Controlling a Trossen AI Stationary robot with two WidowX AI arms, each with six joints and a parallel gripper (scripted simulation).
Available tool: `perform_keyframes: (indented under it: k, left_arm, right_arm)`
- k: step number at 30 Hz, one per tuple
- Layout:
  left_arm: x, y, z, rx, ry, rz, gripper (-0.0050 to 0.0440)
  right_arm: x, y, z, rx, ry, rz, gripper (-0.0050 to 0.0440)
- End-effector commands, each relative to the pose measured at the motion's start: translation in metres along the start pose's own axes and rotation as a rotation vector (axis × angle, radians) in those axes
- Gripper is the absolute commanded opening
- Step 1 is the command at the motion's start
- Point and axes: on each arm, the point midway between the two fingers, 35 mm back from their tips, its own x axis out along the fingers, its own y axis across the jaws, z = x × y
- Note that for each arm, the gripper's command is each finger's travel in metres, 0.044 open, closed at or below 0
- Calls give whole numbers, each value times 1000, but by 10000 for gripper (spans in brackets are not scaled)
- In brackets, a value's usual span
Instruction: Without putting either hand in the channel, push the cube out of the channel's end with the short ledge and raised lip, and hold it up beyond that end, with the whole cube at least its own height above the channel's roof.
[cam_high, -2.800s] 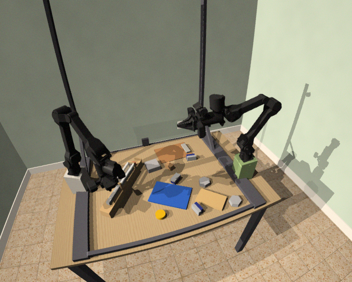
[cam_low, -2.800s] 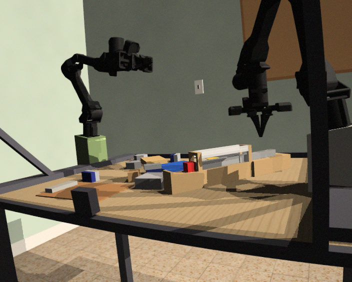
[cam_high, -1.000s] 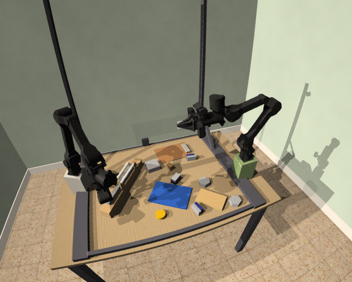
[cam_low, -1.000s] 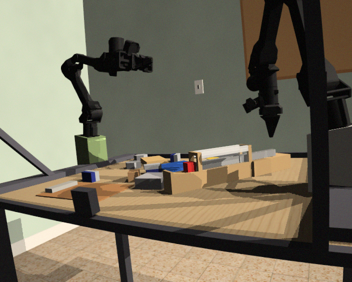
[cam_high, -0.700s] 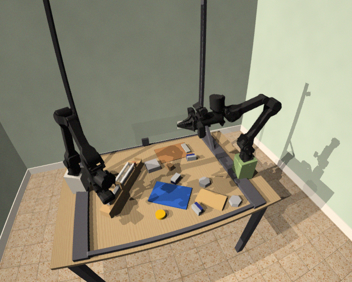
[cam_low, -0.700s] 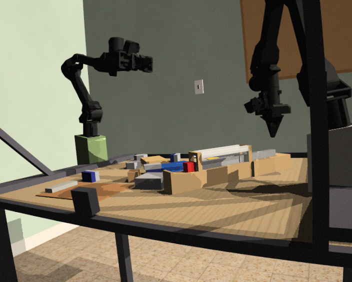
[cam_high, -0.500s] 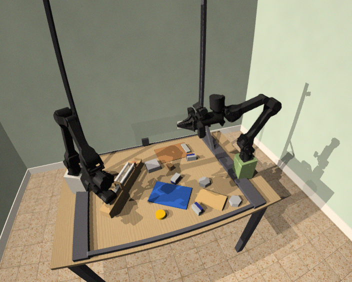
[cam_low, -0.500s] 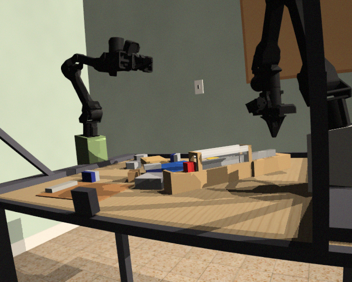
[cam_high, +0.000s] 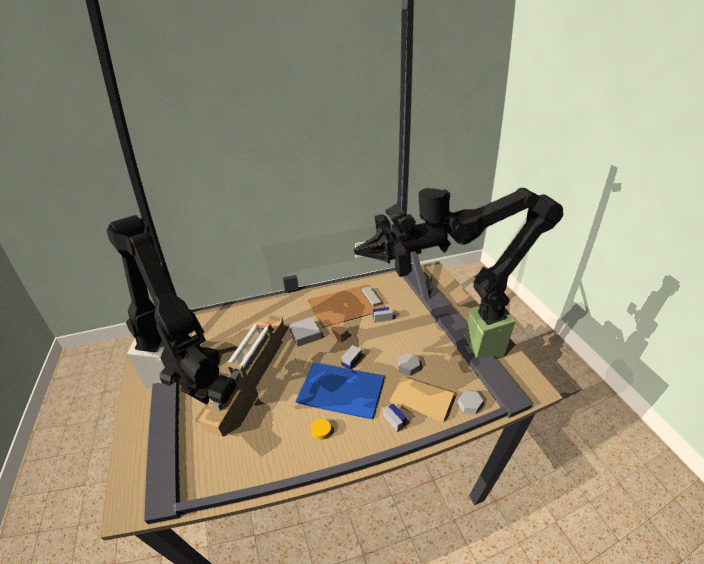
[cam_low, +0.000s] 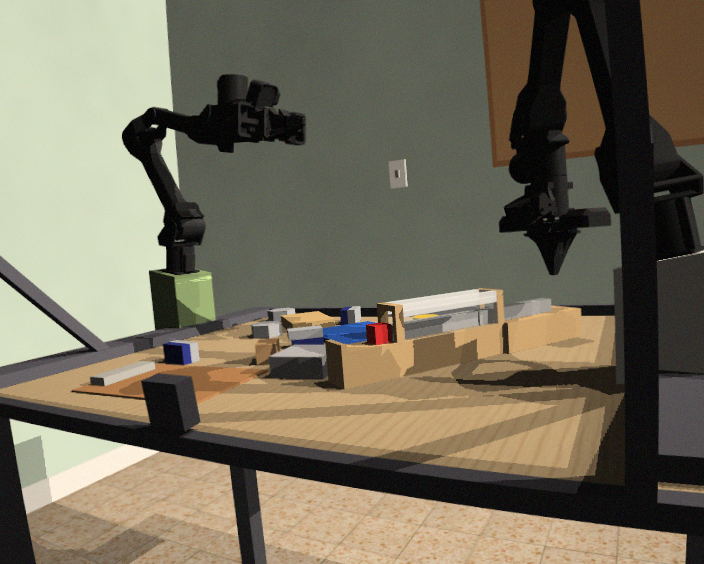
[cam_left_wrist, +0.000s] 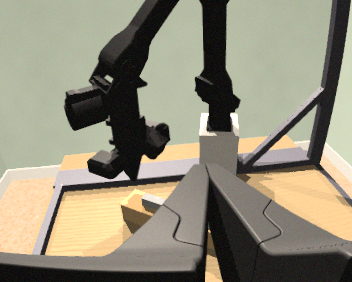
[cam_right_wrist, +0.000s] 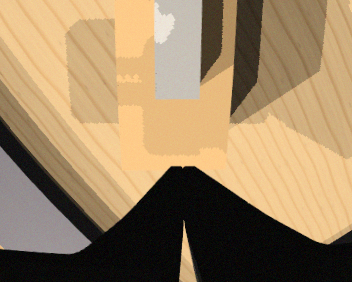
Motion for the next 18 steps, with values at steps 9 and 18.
perform_keyframes:
  k: [9,18]
  left_arm:
    - [-1,0,8,3,-21,-2,0]
    - [-1,0,8,3,-21,-2,0]
  right_arm:
    - [2,-4,-2,-9,4,-18,0]
    - [14,-3,-1,-8,3,-13,0]
